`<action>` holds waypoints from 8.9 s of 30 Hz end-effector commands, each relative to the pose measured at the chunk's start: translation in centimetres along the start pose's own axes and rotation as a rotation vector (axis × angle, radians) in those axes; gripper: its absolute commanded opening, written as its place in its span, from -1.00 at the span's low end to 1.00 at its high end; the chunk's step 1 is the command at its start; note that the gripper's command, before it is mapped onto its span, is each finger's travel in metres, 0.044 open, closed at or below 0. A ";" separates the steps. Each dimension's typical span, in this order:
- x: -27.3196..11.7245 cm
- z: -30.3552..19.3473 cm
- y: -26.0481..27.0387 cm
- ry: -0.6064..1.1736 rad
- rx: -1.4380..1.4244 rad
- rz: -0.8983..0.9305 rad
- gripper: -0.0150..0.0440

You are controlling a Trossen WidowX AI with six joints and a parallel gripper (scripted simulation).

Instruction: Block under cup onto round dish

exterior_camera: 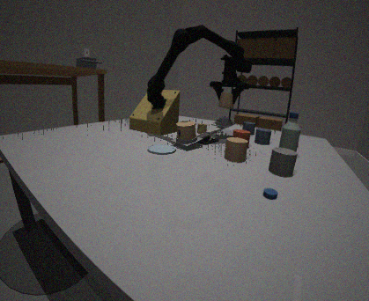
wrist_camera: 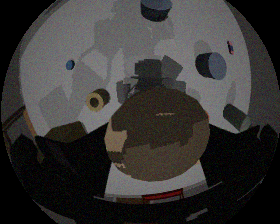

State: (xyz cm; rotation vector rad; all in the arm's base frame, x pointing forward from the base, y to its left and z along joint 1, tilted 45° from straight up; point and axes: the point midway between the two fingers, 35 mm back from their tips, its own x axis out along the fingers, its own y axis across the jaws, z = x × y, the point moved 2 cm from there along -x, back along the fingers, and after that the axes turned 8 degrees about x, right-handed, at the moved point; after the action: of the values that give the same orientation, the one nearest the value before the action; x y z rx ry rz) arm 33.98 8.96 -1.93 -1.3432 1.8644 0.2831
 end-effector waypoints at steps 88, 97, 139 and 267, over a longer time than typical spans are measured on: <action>14.3 7.9 12.8 -0.012 0.003 0.003 0.40; 10.2 7.9 12.7 -0.014 0.002 0.002 1.00; 5.4 -1.4 -0.2 -0.006 0.532 -0.003 0.39; 13.7 -37.8 -3.7 0.016 0.528 -0.014 -0.49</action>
State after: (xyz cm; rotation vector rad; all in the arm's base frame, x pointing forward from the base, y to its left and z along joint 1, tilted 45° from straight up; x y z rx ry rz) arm 17.77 -24.24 14.22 -0.9903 1.7788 -0.2213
